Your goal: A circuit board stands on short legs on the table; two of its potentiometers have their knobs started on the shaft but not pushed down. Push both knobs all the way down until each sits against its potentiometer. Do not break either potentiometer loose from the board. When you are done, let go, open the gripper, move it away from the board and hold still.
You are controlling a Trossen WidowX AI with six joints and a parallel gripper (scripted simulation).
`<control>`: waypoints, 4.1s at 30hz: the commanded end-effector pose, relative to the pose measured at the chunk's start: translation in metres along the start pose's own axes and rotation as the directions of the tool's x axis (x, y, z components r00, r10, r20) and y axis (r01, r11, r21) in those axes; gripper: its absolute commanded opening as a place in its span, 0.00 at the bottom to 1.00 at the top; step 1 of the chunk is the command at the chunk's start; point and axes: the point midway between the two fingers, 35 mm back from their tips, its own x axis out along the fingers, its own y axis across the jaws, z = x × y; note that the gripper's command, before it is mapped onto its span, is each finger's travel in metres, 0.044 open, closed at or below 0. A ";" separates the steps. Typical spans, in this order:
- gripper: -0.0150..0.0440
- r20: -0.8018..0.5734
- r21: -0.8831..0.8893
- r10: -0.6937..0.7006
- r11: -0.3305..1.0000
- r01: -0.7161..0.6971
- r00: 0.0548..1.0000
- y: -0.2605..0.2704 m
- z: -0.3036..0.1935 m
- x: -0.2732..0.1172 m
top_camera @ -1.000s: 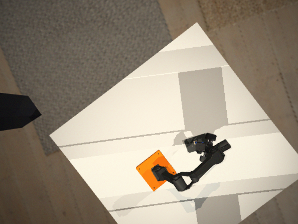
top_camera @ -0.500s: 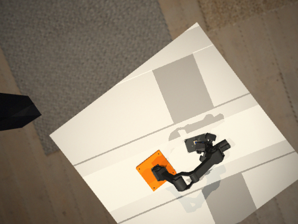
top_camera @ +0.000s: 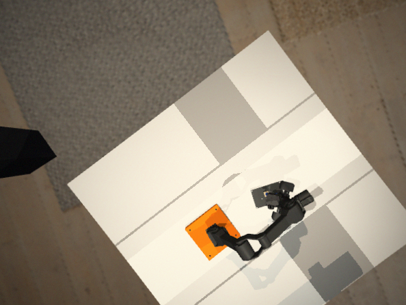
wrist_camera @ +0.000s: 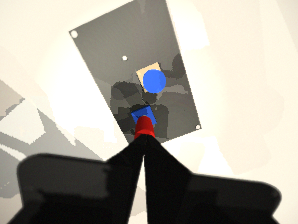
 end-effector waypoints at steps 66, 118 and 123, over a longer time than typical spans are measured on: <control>0.25 0.023 -0.004 0.028 1.000 -0.027 0.999 0.000 -0.002 0.028; 0.25 0.023 -0.004 0.027 1.000 -0.027 0.999 -0.001 -0.002 0.014; 0.25 0.023 -0.004 0.027 1.000 -0.027 0.999 -0.002 -0.003 0.006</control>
